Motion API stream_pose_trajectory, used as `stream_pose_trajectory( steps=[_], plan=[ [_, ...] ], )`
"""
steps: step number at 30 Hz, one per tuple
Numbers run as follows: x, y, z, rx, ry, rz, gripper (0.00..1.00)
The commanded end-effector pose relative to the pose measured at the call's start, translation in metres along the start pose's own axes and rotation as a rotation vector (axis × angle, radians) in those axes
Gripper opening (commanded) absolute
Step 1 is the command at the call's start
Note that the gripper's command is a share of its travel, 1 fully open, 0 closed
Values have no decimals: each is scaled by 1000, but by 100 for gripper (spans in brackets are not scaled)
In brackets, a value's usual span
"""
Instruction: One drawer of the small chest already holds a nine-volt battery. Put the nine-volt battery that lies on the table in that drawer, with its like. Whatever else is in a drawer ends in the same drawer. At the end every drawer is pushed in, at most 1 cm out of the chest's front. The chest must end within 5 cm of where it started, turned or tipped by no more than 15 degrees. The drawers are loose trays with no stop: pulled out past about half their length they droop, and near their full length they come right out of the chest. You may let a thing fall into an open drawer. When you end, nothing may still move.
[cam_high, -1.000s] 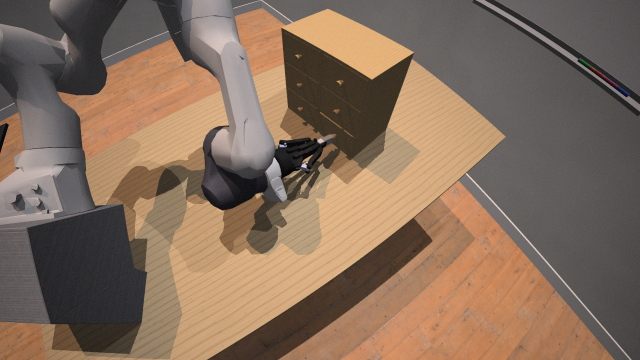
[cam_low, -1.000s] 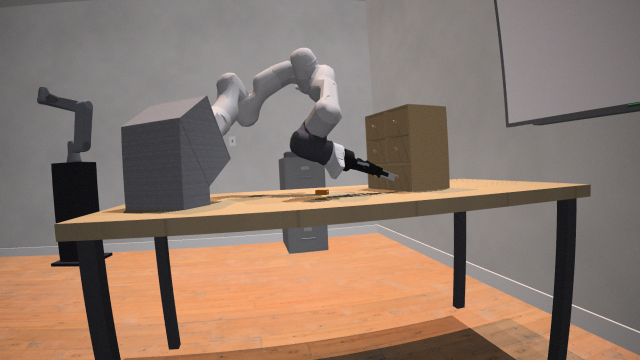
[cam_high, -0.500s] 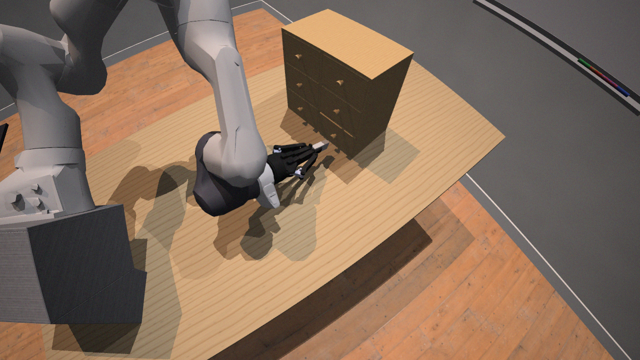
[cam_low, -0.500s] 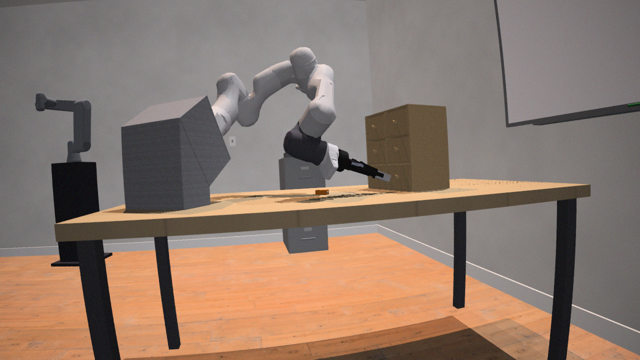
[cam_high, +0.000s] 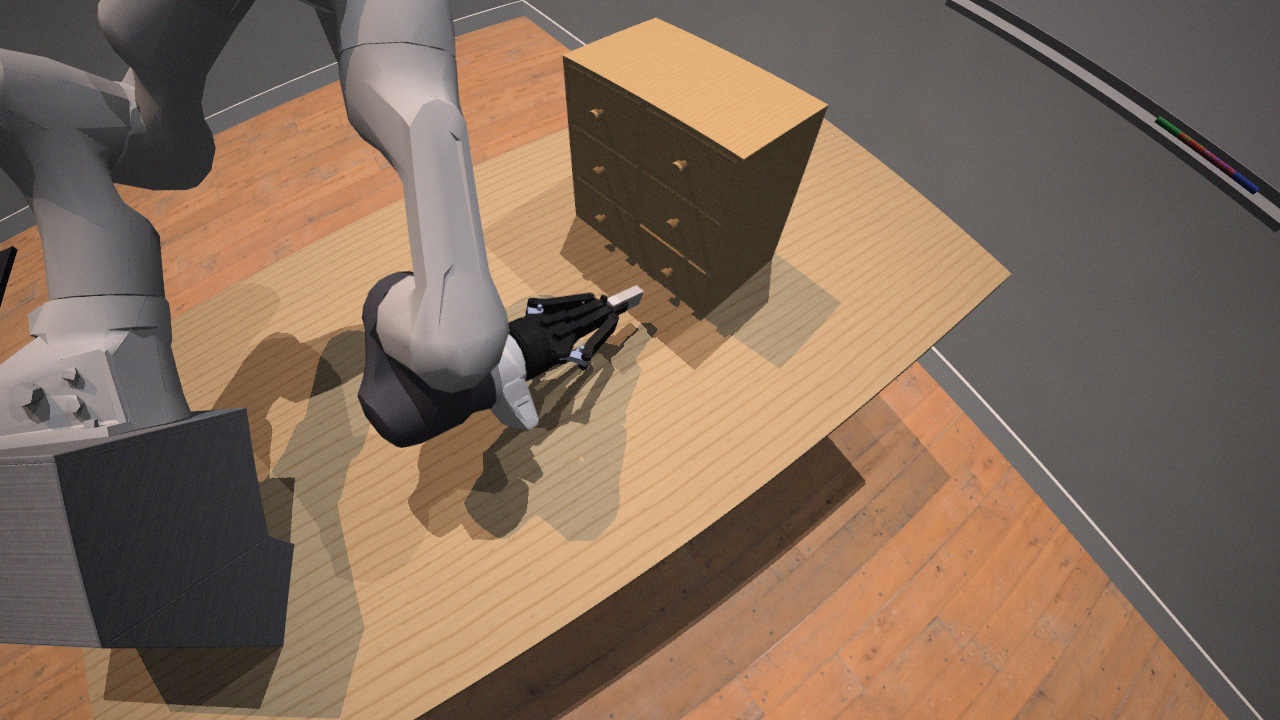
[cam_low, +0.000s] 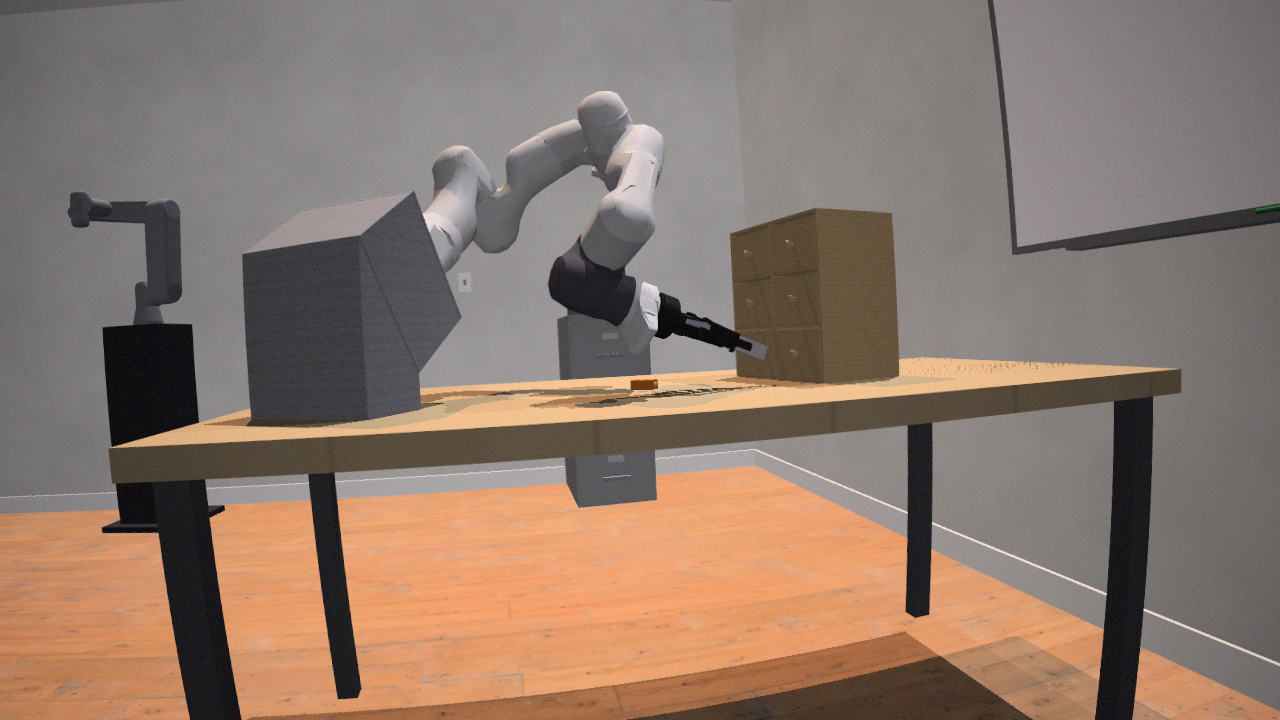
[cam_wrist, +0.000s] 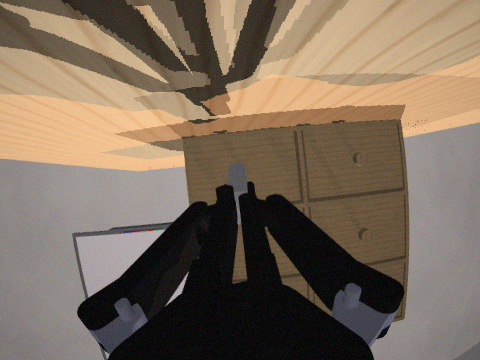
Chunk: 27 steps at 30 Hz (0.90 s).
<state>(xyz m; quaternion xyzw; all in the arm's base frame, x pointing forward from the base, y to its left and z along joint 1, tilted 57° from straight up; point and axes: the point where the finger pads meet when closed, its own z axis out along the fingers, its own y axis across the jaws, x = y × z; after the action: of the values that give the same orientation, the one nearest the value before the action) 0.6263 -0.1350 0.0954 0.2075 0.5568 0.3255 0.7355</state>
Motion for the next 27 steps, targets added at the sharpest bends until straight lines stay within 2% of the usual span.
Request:
stream_pose_trajectory(
  steps=[1,3,8,11,27],
  plan=[
    [-22,1,-19,-7,-8,-12,0],
    [-22,1,-19,-7,-8,-12,0],
    [-59,1,-59,-7,-8,-12,0],
    [-70,1,-71,-7,-8,-12,0],
    [-72,1,-75,-7,19,-12,0]
  ],
)
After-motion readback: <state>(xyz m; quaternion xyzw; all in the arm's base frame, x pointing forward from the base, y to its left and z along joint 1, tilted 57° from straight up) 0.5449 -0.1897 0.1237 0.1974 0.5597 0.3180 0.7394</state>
